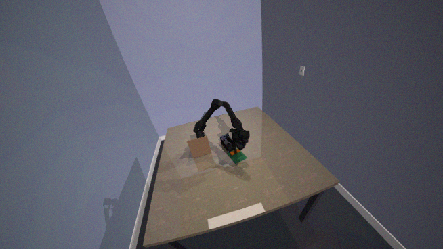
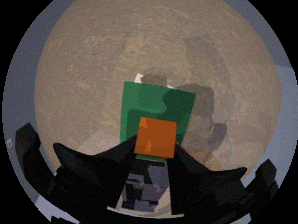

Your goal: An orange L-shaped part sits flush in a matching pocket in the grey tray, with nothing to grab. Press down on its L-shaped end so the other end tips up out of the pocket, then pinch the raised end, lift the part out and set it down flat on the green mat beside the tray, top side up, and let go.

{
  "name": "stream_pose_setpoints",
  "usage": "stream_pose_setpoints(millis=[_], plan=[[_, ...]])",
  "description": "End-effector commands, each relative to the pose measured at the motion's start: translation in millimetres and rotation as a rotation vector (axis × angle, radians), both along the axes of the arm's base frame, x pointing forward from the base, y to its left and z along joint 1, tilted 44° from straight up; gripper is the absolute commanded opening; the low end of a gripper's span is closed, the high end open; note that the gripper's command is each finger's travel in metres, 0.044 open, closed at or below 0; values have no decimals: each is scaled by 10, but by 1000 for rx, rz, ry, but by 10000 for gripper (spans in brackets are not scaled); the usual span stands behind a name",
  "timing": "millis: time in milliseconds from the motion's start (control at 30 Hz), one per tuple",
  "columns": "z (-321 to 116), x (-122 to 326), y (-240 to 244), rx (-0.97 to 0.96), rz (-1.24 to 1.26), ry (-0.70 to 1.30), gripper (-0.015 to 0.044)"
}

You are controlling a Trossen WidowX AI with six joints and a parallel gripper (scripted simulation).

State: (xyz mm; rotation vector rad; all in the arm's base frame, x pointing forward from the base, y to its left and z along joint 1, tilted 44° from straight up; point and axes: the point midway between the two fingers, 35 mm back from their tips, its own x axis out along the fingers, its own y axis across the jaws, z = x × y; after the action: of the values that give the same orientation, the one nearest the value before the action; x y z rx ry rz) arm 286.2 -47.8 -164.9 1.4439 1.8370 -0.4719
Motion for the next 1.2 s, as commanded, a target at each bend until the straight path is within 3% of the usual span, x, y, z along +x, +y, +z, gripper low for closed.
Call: stream_pose_setpoints(millis=[0,200,533,700,800,1167], plan=[[-1,-3,10,3,-4,2,0],[-1,-5,3,1,0,1,0],[22,3,-21,0,0,1,263],[456,77,-434,-2,-4,2,394],[631,77,-580,0,-5,2,400],[573,95,-552,-5,-18,-8,400]])
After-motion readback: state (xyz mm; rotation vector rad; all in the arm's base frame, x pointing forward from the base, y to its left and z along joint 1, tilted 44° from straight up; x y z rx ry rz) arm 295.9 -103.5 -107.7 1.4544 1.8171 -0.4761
